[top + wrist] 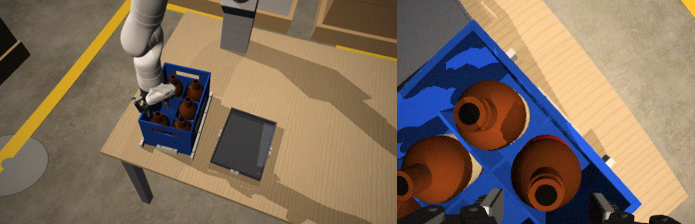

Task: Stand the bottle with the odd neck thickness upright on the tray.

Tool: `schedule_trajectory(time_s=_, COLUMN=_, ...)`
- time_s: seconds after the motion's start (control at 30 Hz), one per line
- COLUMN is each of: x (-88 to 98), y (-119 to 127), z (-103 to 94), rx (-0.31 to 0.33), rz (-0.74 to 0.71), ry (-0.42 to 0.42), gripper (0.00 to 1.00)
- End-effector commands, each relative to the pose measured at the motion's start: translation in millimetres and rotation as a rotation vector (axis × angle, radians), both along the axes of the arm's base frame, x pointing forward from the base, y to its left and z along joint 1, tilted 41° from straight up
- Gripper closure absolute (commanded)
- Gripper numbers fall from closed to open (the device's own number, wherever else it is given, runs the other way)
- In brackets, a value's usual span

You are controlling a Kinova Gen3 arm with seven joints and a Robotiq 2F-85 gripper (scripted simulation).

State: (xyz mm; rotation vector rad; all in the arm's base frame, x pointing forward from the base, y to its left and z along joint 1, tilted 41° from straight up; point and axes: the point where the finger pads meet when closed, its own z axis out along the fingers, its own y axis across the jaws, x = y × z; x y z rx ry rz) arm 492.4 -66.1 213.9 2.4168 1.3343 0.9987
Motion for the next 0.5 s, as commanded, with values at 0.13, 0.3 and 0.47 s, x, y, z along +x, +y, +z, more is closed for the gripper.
schedule_trajectory(time_s=0.13, x=1.0, y=-0.1, z=-0.8, rx=0.000, rz=0.000, ry=-0.001, gripper=0.36)
schedule_trajectory(time_s=0.3, x=3.0, y=0.4, z=-3.2, rx=0.000, rz=0.000, ry=-0.001, gripper=0.36)
schedule_trajectory(time_s=0.47, x=6.0, y=1.0, z=-6.7, rx=0.000, rz=0.000, ry=-0.001, gripper=0.36)
